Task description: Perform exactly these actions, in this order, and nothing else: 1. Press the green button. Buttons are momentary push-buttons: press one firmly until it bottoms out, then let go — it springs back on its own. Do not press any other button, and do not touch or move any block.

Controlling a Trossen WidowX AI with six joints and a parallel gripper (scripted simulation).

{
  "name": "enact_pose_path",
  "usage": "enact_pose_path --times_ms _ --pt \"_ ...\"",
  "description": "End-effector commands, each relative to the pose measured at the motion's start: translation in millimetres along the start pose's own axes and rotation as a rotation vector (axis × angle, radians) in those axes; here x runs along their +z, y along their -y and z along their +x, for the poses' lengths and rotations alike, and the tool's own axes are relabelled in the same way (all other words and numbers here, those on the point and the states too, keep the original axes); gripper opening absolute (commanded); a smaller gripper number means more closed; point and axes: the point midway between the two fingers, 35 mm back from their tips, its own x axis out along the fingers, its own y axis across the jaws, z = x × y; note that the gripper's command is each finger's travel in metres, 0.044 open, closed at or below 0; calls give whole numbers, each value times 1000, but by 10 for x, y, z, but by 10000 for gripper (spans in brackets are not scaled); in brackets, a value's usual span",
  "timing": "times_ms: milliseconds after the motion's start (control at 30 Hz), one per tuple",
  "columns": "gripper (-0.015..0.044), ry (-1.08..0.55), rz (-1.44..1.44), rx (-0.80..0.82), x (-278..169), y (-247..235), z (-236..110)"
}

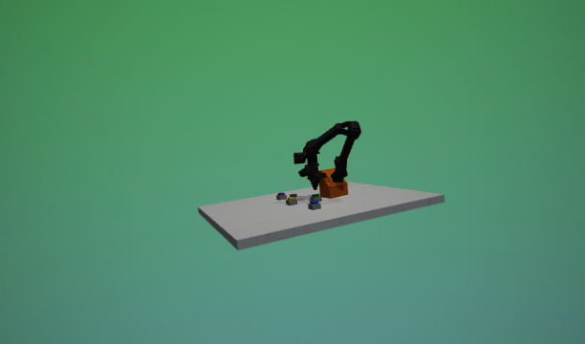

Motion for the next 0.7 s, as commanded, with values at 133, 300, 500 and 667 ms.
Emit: enact_pose_path --times_ms 133,300,500,667 --pt "20 2 4 3 8 -3 77" --pt "20 3 4 3 10 -3 158" --pt "20 3 4 4 8 -5 255" --pt "20 2 4 5 3 -9 331"
